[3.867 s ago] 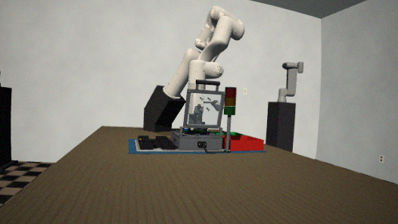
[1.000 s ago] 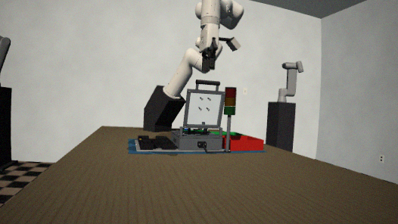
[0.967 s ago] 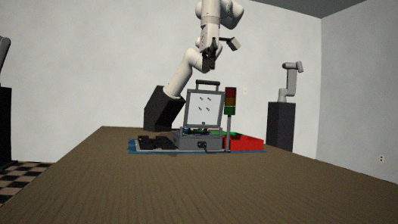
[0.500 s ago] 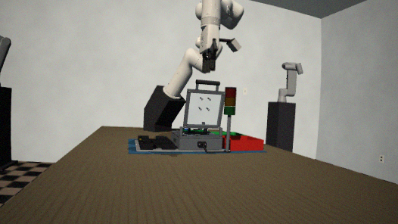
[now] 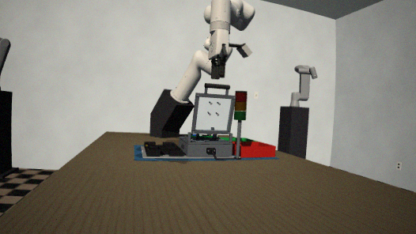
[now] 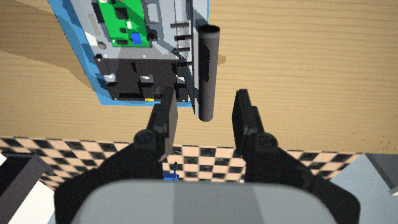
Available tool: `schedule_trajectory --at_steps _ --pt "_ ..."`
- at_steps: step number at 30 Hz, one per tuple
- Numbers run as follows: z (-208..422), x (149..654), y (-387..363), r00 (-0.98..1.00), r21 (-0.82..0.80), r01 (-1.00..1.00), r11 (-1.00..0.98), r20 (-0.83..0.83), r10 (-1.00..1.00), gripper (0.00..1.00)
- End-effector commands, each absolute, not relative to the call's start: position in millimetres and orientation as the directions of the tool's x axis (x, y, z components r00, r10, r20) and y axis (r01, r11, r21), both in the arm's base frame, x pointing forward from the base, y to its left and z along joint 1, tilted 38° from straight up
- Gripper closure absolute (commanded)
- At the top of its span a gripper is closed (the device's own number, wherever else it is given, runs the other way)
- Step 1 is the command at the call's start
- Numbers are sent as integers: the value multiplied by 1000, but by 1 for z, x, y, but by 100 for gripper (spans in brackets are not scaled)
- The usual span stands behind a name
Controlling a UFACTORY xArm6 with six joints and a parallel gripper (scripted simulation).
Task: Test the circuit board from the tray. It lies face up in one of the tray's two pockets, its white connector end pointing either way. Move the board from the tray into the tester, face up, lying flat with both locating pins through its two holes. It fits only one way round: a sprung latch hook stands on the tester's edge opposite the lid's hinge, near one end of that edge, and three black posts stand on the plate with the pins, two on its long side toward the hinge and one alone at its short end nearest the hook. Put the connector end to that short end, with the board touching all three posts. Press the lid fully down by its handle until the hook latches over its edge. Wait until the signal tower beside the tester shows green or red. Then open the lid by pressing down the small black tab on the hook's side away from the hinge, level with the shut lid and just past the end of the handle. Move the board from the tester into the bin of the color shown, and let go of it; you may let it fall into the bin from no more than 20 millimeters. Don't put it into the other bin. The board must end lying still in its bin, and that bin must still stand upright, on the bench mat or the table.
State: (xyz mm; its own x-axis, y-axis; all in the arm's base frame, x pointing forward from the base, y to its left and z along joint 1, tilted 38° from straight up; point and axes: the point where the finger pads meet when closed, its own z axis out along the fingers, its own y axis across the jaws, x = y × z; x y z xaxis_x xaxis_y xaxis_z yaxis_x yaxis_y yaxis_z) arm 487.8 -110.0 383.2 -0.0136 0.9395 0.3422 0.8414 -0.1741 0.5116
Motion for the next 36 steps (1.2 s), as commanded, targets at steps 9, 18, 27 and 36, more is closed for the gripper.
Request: schedule_trajectory --at_steps 9,18,27,36 --pt "385 488 -110 -14 515 839 -174 341 940 49" --pt "377 494 -107 -14 515 839 -174 341 940 49" --pt "362 505 -102 -14 515 839 -174 341 940 49" --pt "354 511 -98 -14 515 839 -174 341 940 49"
